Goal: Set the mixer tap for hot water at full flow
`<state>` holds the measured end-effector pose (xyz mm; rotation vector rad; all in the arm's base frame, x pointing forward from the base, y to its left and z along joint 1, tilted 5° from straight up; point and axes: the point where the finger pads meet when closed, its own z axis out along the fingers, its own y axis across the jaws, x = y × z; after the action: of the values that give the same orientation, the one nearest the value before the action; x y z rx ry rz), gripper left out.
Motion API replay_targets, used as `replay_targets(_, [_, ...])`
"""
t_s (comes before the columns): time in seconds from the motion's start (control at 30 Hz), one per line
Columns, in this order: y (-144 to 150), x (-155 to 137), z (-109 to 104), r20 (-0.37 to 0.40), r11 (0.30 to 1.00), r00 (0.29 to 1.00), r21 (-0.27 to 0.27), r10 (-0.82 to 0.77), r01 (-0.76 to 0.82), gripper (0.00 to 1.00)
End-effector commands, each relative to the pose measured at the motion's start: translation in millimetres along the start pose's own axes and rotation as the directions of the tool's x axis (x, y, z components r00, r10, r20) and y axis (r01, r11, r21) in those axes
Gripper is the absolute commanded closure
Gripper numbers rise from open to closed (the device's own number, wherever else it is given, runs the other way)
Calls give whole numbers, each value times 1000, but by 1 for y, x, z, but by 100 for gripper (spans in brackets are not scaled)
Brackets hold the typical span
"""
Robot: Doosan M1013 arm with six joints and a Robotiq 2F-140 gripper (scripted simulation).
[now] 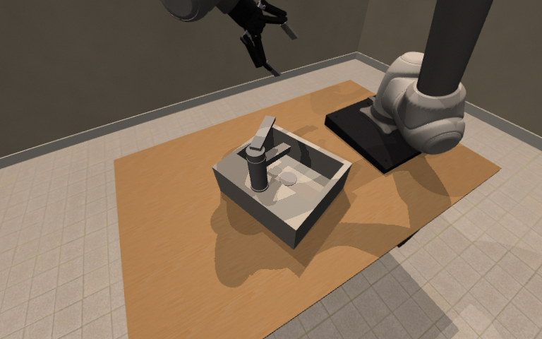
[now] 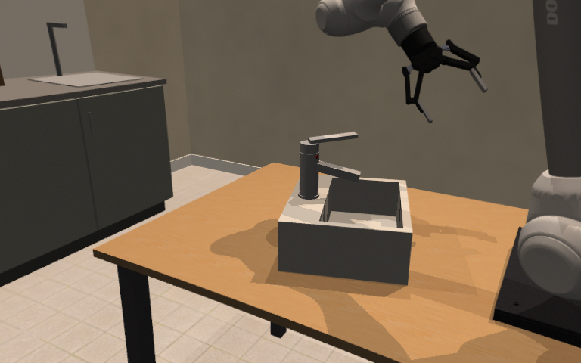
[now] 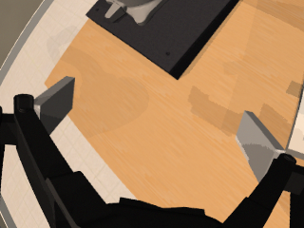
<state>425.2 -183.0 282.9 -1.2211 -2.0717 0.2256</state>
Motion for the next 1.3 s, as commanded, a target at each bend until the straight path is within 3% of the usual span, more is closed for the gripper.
replay_targets(0.0, [0, 0, 0, 0, 1000, 1000, 0, 0, 0, 0])
replay_targets(0.6, [1, 0, 0, 3, 1000, 1000, -2, -7, 7, 0])
replay_targets(0.73, [18, 7, -7, 56, 990, 989, -23, -139, 140, 0])
replay_targets(0.83, [50, 20, -20, 152, 934, 925, -31, -349, 357, 0])
replay_targets(0.9, [50, 20, -20, 163, 925, 915, -31, -370, 380, 0])
replay_targets(0.93, [64, 28, -26, 209, 879, 862, -20, -463, 477, 0])
replay_targets(0.97, [64, 28, -26, 209, 879, 862, -20, -463, 477, 0])
replay_targets(1.0, [79, 36, -32, 253, 823, 797, -2, -549, 568, 0])
replay_targets(1.1, [79, 36, -32, 257, 818, 791, -1, -556, 575, 0])
replay_targets(1.17, [111, 57, -48, 334, 683, 630, 60, -701, 728, 0])
replay_targets(1.23, [111, 57, -48, 347, 654, 596, 72, -724, 753, 0])
replay_targets(1.27, [127, 69, -56, 375, 579, 506, 112, -777, 807, 0])
